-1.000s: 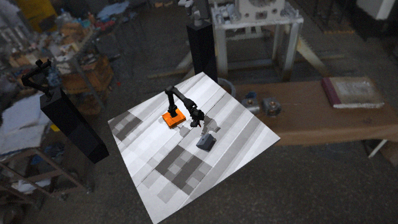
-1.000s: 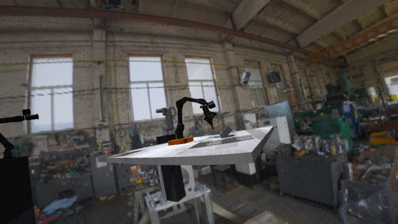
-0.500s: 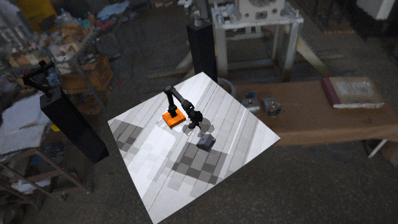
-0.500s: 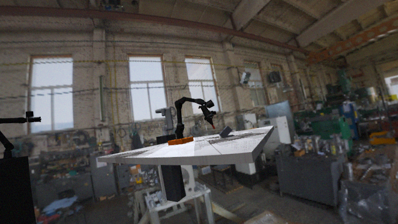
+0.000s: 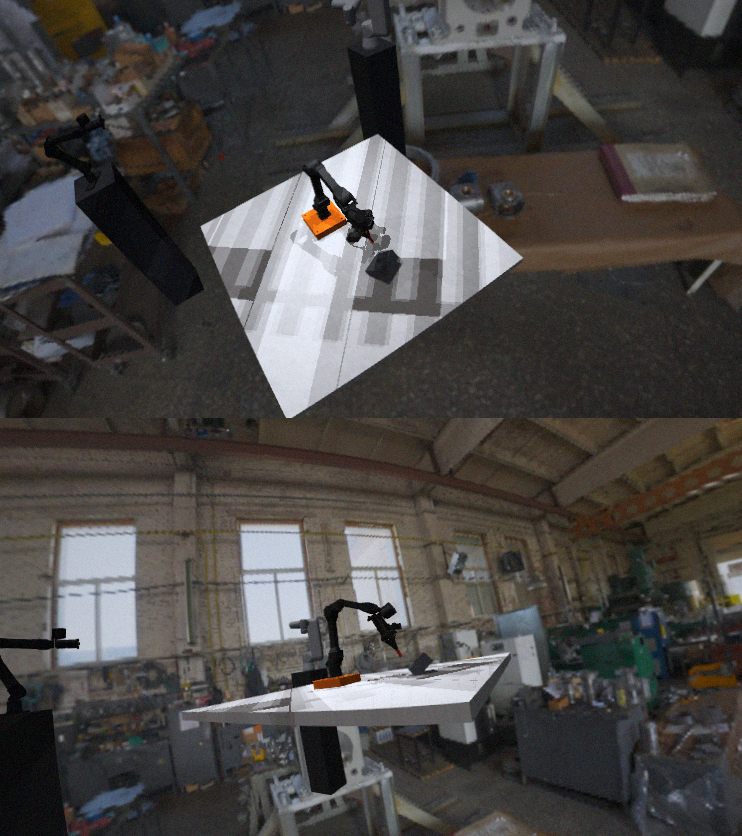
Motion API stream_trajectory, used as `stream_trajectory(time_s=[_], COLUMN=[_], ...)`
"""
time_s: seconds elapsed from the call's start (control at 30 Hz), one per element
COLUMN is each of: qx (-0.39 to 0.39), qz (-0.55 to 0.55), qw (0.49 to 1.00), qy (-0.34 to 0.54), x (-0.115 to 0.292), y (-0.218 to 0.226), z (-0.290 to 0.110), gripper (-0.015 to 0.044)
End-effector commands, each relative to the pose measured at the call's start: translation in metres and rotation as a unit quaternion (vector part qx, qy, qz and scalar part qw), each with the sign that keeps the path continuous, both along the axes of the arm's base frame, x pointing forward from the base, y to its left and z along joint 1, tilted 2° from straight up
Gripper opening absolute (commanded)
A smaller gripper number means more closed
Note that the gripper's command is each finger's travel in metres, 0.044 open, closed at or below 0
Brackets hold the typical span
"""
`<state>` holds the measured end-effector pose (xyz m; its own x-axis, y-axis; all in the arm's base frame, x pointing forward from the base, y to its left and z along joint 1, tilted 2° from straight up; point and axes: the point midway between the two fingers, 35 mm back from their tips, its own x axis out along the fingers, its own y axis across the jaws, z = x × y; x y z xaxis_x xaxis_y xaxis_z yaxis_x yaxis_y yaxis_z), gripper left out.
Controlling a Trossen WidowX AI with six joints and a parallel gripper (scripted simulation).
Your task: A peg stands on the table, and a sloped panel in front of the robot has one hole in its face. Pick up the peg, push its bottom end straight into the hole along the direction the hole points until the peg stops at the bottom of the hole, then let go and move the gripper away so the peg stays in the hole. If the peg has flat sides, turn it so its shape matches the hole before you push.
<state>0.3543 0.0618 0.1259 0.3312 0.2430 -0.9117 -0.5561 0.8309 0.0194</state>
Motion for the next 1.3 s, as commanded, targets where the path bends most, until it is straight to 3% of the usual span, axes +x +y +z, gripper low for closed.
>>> stream_trajectory(time_s=[0.0, 1.27], qx=[0.009, 0.052], qz=[-0.011, -0.071], qw=[1.000, 0.991], qy=[-0.014, -0.096], x=[0.002, 0.026], y=[-0.005, -0.041], z=[0.004, 0.007], gripper=[0.0000, 0.0000])
